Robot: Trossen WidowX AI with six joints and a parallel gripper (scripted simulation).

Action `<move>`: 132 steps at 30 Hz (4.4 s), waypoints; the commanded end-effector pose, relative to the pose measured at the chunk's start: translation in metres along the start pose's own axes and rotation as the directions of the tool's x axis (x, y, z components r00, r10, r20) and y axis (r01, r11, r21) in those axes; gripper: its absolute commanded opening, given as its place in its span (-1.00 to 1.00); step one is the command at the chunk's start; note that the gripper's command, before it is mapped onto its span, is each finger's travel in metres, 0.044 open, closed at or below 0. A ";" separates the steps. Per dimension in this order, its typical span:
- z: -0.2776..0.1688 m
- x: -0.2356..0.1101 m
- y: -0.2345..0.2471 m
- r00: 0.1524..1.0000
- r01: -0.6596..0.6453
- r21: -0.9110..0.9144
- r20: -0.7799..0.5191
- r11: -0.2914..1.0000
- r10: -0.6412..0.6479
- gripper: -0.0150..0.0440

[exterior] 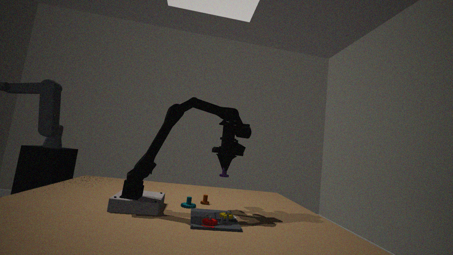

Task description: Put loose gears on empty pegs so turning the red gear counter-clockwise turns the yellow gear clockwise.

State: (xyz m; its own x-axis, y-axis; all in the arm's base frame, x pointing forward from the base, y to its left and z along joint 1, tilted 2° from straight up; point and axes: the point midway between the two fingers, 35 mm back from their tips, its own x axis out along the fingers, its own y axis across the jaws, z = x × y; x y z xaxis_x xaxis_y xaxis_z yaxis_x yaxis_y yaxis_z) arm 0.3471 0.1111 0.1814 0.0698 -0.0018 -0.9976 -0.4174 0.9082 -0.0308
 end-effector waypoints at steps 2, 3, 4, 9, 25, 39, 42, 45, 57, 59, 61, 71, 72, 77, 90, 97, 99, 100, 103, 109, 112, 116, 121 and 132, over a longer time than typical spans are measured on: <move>-0.002 0.003 -0.010 1.000 0.001 0.001 -0.002 1.000 -0.001 -0.49; -0.002 0.005 -0.013 1.000 0.002 0.001 -0.002 1.000 -0.002 -0.49; -0.003 0.006 -0.015 1.000 0.002 0.001 -0.002 1.000 -0.002 -0.49; -0.005 0.011 -0.028 1.000 0.003 0.001 -0.003 1.000 -0.003 -0.49; -0.018 0.029 -0.069 1.000 0.006 0.000 -0.004 1.000 -0.006 -0.49; -0.033 0.044 -0.103 1.000 0.009 0.000 -0.006 1.000 -0.009 -0.49; -0.037 0.047 -0.110 1.000 0.010 0.000 -0.006 1.000 -0.010 -0.49; -0.041 0.050 -0.116 1.000 0.011 0.000 -0.006 1.000 -0.011 -0.49; -0.059 0.063 -0.143 1.000 0.013 0.000 -0.008 1.000 -0.013 -0.49; -0.063 0.065 -0.147 1.000 0.014 0.000 -0.008 1.000 -0.014 -0.49; -0.066 0.067 -0.151 1.000 0.014 0.000 -0.008 1.000 -0.014 -0.49; -0.084 0.077 -0.170 1.000 0.016 0.000 -0.010 1.000 -0.016 -0.49; -0.086 0.078 -0.172 1.000 0.017 0.000 -0.010 1.000 -0.017 -0.49; -0.094 0.083 -0.180 1.000 0.018 0.000 -0.010 1.000 -0.018 -0.49; -0.095 0.081 -0.180 1.000 0.018 0.000 -0.010 1.000 -0.018 -0.49; -0.095 0.081 -0.180 1.000 0.018 0.000 -0.010 1.000 -0.018 -0.49; -0.095 0.081 -0.180 1.000 0.018 0.000 -0.010 1.000 -0.018 -0.49; -0.094 0.082 -0.180 1.000 0.018 -0.003 -0.010 1.000 -0.018 -0.49; -0.094 0.083 -0.180 1.000 0.017 -0.032 -0.010 0.999 -0.018 -0.49; -0.095 0.091 -0.180 1.000 0.016 -0.154 -0.010 0.988 -0.018 -0.49; -0.095 0.096 -0.180 1.000 0.015 -0.202 -0.010 0.979 -0.018 -0.49; -0.095 0.102 -0.181 1.000 0.015 -0.222 -0.010 0.975 -0.018 -0.49; -0.095 0.108 -0.181 1.000 0.016 -0.184 -0.010 0.983 -0.018 -0.49; -0.095 0.124 -0.180 1.000 0.018 0.082 -0.010 0.996 -0.018 -0.49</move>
State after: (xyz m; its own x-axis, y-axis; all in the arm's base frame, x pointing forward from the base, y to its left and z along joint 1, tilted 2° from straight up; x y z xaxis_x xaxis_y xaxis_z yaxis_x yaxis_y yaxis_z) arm 0.3453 -0.0937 0.0618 0.0683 -0.0271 -0.9973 -0.3970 0.9164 -0.0521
